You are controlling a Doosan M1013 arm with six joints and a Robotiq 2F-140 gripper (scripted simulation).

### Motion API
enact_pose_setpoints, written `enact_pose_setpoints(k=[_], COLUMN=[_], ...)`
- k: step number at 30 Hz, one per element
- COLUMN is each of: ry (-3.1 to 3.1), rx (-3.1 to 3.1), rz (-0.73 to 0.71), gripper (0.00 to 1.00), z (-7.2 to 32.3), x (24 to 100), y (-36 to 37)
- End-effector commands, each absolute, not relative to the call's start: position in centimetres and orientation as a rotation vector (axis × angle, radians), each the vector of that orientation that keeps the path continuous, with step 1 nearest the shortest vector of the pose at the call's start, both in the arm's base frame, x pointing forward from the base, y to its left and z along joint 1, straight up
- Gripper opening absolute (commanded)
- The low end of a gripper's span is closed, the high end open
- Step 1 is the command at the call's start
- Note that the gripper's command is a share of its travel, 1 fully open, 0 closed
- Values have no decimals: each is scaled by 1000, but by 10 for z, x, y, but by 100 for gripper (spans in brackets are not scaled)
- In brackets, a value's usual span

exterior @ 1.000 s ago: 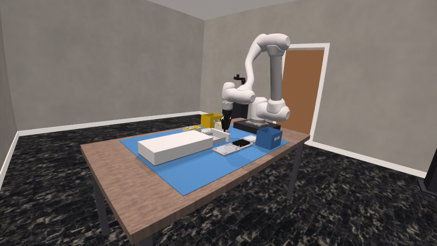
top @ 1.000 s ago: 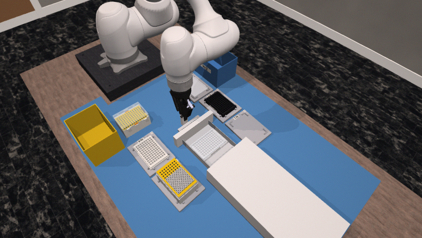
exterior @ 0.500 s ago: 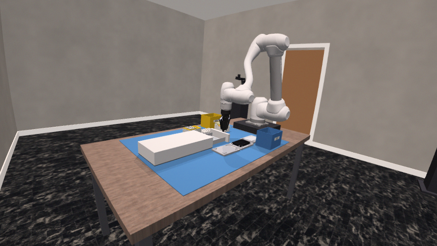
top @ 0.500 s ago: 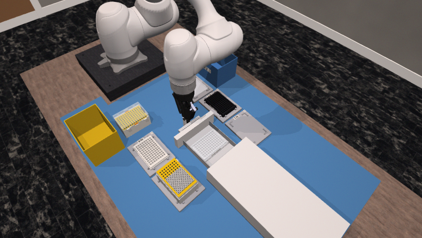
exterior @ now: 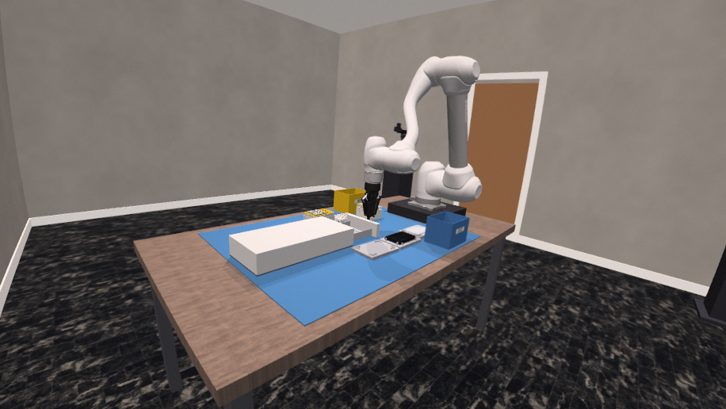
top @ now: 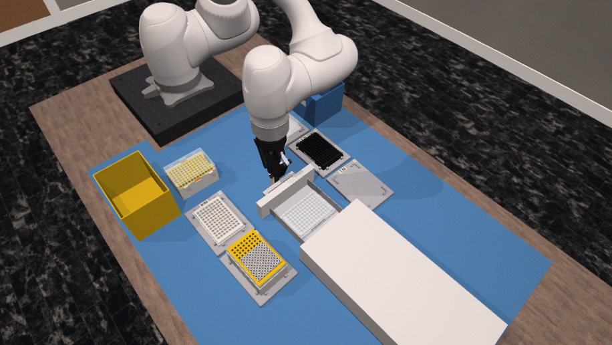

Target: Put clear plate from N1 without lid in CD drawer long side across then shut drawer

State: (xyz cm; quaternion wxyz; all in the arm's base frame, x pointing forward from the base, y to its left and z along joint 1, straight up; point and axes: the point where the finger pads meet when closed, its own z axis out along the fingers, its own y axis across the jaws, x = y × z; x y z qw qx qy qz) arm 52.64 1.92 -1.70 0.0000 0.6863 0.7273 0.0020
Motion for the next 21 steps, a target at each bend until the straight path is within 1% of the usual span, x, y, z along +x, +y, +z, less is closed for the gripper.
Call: enact_pose_setpoints(k=[1,21], ry=[2285,2285], rx=[2156,2156], rz=[7,7], gripper=[0,0], z=[-17,-17], x=[530,553], y=[19,21])
